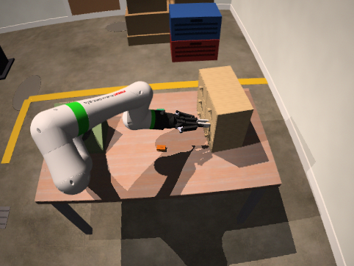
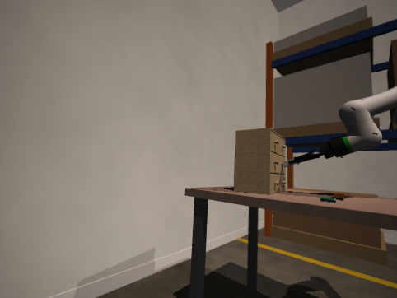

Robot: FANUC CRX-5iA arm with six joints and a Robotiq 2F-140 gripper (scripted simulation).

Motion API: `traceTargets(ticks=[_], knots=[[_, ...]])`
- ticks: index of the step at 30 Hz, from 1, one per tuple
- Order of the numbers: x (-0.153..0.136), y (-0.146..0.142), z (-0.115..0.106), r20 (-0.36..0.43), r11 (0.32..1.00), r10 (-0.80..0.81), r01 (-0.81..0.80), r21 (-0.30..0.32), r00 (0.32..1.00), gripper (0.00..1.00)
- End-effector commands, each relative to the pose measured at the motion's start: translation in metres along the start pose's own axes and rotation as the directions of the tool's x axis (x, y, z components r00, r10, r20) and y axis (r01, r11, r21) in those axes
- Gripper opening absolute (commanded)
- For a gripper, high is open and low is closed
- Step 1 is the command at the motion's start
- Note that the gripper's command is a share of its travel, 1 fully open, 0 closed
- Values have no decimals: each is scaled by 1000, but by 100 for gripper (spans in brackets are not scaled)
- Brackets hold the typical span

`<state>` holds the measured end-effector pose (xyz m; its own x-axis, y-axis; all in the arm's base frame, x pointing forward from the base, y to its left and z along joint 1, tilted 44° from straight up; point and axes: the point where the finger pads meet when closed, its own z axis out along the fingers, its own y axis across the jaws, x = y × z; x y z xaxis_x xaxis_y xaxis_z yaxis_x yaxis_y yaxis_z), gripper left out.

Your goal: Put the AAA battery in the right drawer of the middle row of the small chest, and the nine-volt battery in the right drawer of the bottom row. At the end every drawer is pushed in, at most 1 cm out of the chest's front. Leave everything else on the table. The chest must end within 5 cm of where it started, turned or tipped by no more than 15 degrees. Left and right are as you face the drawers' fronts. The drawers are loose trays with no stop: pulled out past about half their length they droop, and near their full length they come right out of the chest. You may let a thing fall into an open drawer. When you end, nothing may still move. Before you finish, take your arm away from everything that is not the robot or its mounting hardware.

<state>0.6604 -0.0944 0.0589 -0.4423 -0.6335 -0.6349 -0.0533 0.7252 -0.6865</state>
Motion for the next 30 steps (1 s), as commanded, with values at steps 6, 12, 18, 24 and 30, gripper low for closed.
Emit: traceTargets(ticks=[6, 12, 18, 24, 30], knots=[[0, 0, 0, 0, 1000, 0, 0, 0, 1000, 8], [0, 0, 0, 0, 1000, 0, 0, 0, 1000, 8], [0, 0, -1, 0, 1000, 0, 0, 0, 1000, 8], [1, 0, -3, 0, 1000, 0, 0, 0, 1000, 8], [2, 0, -6, 0, 1000, 0, 0, 0, 1000, 8]])
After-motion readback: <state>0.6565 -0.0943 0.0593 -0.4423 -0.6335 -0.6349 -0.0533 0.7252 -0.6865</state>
